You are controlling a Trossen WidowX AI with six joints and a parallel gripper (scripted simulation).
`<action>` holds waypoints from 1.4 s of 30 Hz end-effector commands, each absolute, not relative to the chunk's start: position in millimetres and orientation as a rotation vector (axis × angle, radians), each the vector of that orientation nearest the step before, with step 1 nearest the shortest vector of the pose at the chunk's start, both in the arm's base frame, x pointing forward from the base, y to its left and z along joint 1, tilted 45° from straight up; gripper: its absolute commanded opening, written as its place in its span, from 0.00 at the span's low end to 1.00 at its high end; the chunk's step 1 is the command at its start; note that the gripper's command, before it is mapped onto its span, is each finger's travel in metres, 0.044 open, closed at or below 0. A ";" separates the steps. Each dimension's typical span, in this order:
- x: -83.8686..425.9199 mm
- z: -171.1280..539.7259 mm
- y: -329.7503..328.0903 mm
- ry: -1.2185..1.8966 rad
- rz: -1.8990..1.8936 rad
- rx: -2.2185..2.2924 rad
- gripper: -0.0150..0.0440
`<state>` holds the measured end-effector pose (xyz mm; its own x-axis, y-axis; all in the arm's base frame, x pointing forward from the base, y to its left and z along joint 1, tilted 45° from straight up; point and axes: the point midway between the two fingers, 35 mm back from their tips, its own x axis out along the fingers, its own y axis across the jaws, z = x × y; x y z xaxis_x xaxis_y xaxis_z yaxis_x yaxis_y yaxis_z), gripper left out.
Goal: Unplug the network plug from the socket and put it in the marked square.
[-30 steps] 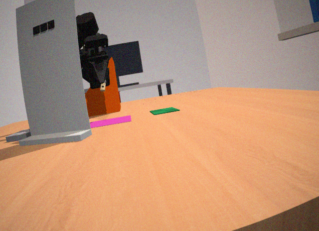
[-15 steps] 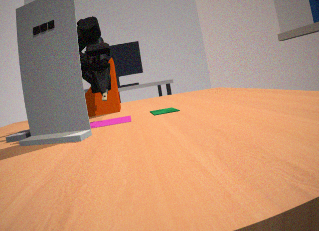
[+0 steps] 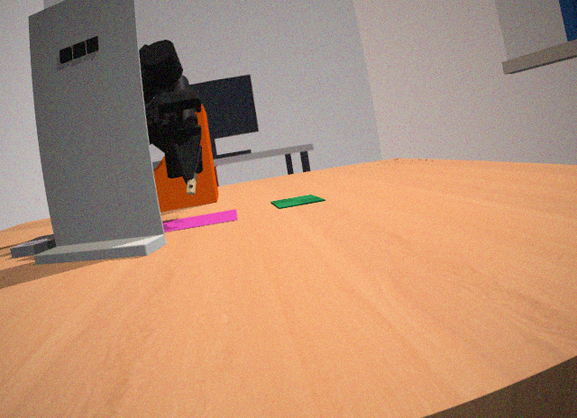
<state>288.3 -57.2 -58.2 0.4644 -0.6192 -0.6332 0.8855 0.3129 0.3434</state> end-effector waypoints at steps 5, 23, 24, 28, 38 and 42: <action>285.4 -67.8 -63.2 0.438 -1.031 0.723 0.25; 281.4 -80.6 -76.9 0.436 -1.031 0.720 0.25; 281.1 -81.2 -77.7 0.436 -1.031 0.720 0.25; 279.9 -83.7 -80.7 0.435 -1.030 0.719 0.25; 279.3 -85.3 -84.5 0.434 -1.030 0.718 0.25; 279.6 -85.3 -86.5 0.434 -1.030 0.718 0.25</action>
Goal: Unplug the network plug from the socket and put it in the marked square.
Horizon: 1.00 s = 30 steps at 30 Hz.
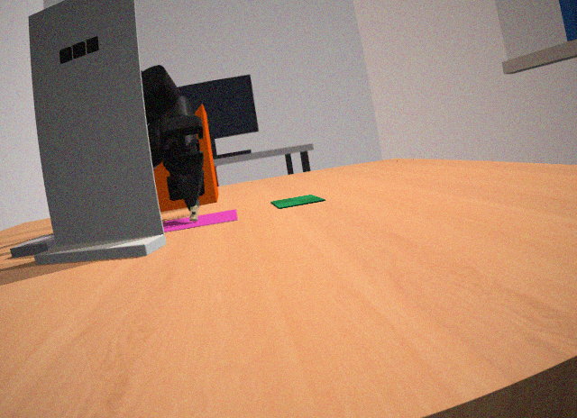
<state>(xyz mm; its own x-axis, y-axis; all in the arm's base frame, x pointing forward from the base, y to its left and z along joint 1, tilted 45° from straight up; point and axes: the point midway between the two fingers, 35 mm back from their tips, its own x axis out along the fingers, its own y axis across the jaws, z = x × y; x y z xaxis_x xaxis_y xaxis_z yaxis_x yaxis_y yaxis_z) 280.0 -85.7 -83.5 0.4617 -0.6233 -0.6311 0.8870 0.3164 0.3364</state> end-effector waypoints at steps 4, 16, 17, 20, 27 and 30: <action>279.6 -85.6 -88.4 0.434 -1.031 0.718 0.25; 280.1 -83.8 -88.0 0.426 -1.034 0.720 0.48; 280.1 -83.8 -88.0 0.426 -1.034 0.720 0.52; 280.1 -83.8 -88.0 0.426 -1.034 0.720 0.52; 278.2 -81.2 -84.1 0.428 -1.034 0.721 0.52; 276.9 -79.5 -81.6 0.429 -1.034 0.721 0.52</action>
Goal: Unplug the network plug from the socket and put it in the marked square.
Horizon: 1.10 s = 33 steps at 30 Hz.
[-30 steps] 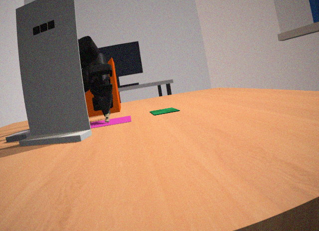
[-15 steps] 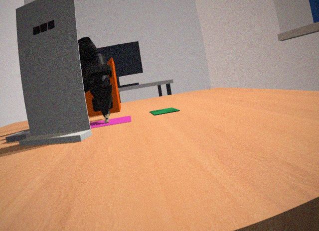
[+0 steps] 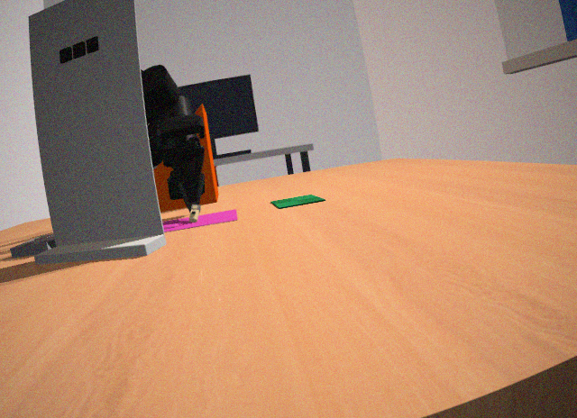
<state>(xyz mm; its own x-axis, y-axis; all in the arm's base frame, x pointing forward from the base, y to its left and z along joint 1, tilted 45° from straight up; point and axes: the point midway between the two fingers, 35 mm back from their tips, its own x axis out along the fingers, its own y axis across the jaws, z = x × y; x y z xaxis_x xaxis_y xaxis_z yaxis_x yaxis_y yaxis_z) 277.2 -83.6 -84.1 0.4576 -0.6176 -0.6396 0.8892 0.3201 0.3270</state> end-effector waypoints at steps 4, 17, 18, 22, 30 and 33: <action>275.1 -77.2 -78.3 0.431 -1.033 0.721 0.52; 268.5 -69.6 -68.1 0.434 -1.032 0.720 0.52; 268.0 -69.1 -67.4 0.434 -1.032 0.720 0.52; 268.9 -67.8 -65.3 0.436 -1.032 0.721 0.52; 271.5 -63.3 -58.8 0.438 -1.033 0.724 0.52; 272.3 -61.5 -56.3 0.439 -1.033 0.724 0.52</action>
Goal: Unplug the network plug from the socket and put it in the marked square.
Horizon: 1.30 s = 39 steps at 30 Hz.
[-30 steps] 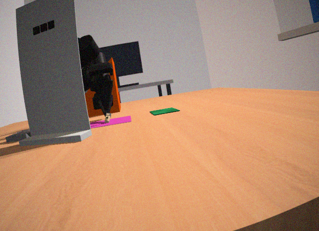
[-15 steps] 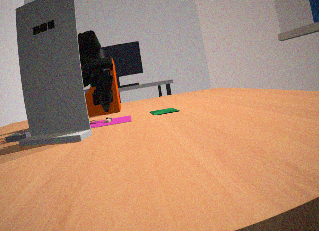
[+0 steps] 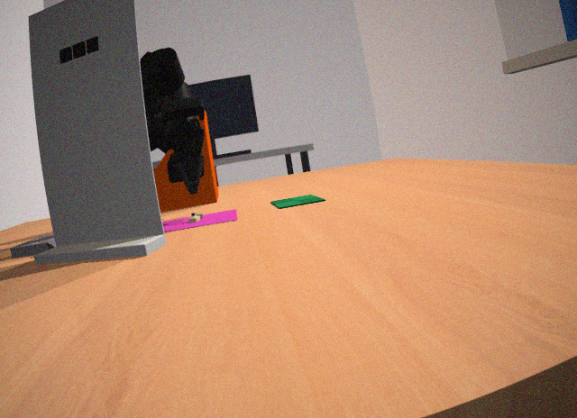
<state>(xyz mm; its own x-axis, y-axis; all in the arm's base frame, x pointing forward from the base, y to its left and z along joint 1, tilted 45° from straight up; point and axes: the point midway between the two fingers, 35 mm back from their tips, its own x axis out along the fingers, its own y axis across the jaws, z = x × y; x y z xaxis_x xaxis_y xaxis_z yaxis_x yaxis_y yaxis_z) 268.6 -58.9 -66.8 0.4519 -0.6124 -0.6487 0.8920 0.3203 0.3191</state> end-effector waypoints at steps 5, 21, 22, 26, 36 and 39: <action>273.6 -58.3 -52.1 0.441 -1.033 0.726 0.52; 276.6 -46.5 -38.8 0.443 -1.034 0.727 0.52; 276.7 -45.7 -38.0 0.443 -1.034 0.727 0.52; 277.1 -42.4 -34.7 0.443 -1.034 0.727 0.52; 277.6 -33.5 -26.5 0.443 -1.033 0.727 0.52; 277.6 -30.7 -24.0 0.442 -1.033 0.727 0.52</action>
